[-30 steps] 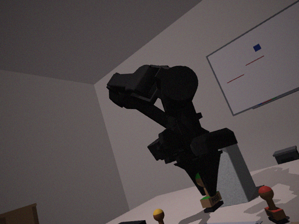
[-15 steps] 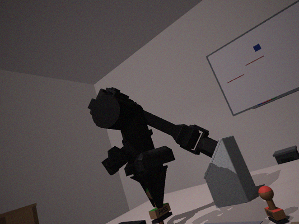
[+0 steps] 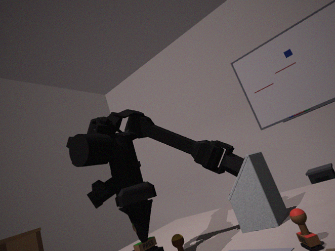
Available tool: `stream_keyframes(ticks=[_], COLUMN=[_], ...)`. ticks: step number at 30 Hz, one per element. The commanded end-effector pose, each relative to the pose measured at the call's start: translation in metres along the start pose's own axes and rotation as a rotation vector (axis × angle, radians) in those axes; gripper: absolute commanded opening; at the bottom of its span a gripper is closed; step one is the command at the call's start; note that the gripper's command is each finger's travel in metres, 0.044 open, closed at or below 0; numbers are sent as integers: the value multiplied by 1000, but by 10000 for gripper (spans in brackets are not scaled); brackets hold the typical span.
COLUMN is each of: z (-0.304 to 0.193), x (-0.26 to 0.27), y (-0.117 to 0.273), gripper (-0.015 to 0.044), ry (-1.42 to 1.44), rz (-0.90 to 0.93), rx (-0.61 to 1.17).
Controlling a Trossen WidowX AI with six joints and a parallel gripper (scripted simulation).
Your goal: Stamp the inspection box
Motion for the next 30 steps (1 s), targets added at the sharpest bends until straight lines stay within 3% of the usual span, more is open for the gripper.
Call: stream_keyframes(ticks=[1, 30], z=[0, -1], x=[0, 1], y=[-7, -54], gripper=[0, 0], ry=[6, 6], rz=[-4, -5], rx=[4, 3])
Point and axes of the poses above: the point midway between the two fingers, 35 mm back from their tips, its own y axis back along the fingers, its own x axis across the jaws, z = x × y, the point moved 9 cm from there along y, back along the fingers, and after that the axes turned 6 degrees about y, right-handed, at the moved point
